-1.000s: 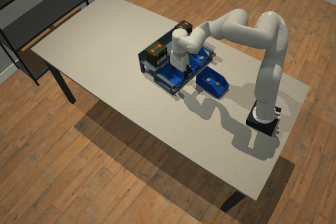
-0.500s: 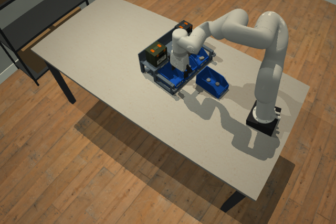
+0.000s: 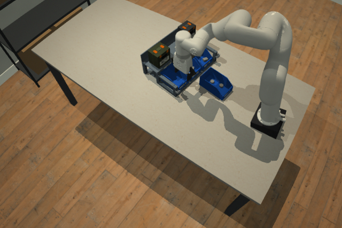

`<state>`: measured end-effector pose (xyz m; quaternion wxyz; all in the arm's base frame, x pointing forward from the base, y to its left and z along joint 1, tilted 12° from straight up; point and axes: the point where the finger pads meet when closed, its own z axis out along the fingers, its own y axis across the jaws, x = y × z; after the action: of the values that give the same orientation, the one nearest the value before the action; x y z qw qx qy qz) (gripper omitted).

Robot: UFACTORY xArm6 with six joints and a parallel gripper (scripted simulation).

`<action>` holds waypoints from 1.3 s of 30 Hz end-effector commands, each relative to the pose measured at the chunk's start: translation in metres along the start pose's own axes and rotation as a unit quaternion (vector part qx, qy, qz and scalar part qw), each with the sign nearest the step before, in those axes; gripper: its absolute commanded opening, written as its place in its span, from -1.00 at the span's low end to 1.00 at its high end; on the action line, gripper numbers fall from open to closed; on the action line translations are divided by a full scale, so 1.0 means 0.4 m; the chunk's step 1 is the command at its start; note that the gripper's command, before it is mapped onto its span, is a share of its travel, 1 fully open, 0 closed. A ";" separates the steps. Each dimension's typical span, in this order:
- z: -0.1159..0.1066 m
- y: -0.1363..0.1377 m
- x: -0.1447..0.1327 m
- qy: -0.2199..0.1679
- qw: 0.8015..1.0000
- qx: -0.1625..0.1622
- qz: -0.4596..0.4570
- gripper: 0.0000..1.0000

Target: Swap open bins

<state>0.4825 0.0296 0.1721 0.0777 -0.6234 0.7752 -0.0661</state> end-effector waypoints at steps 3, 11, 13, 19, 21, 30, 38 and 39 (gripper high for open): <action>0.018 -0.004 -0.001 -0.001 1.000 0.002 0.000 0.89; 0.058 -0.005 -0.001 -0.001 1.000 0.002 0.000 0.89; 0.068 -0.005 -0.001 -0.001 1.000 0.002 0.000 0.89; 0.089 -0.005 -0.001 -0.001 1.000 0.002 0.000 0.89; 0.098 -0.005 -0.001 -0.001 1.000 0.002 0.000 0.89; 0.131 -0.005 -0.001 -0.001 1.000 0.002 0.000 0.89; 0.142 -0.005 -0.001 -0.001 1.000 0.002 0.000 0.89; 0.142 -0.005 -0.001 -0.001 1.000 0.002 0.000 0.89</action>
<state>0.4946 0.0292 0.1170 0.0780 -0.6234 0.7752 -0.0664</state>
